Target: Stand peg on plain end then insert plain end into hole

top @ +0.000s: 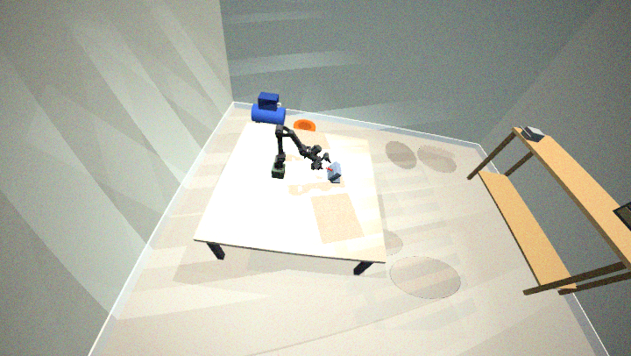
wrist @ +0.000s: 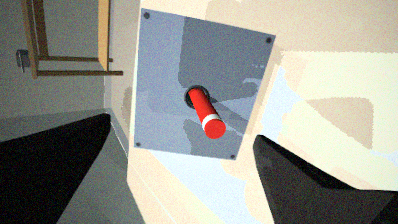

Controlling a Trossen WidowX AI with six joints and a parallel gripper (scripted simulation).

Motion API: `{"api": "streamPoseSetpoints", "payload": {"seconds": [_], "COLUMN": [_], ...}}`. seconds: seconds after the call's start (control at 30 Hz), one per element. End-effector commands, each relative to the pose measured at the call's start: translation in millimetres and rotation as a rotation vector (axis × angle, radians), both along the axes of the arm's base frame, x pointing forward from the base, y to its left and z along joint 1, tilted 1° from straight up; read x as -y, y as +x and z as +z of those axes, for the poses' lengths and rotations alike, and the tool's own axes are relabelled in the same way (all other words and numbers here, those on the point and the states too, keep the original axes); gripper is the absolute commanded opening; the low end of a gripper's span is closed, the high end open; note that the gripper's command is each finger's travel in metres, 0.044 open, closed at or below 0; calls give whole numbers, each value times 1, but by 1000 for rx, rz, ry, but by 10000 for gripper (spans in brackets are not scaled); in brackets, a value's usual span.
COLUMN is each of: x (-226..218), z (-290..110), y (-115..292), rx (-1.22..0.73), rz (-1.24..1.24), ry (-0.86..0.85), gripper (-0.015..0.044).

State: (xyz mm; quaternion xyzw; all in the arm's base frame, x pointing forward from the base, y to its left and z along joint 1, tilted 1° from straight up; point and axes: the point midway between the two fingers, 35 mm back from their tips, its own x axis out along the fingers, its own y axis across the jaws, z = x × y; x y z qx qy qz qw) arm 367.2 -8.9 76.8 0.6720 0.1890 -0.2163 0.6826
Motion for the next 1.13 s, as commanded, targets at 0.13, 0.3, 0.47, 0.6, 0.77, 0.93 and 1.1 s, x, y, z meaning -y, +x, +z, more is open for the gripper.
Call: {"api": "streamPoseSetpoints", "payload": {"seconds": [0.13, 0.3, 0.47, 0.6, 0.77, 0.93, 1.1], "x": [0, 0, -1, -1, -1, -1, -2], "z": [5, 8, 10, 12, 15, 17, 19], "y": [-6, -9, -13, -15, -19, -22, -26], "rx": [2, 3, 3, 3, 4, 4, 5], "rz": [-1, -1, -1, -1, 0, 0, 0], "ry": [0, 0, 0, 0, 0, 0, 0], "gripper": [440, 440, 440, 440, 440, 440, 440]}}
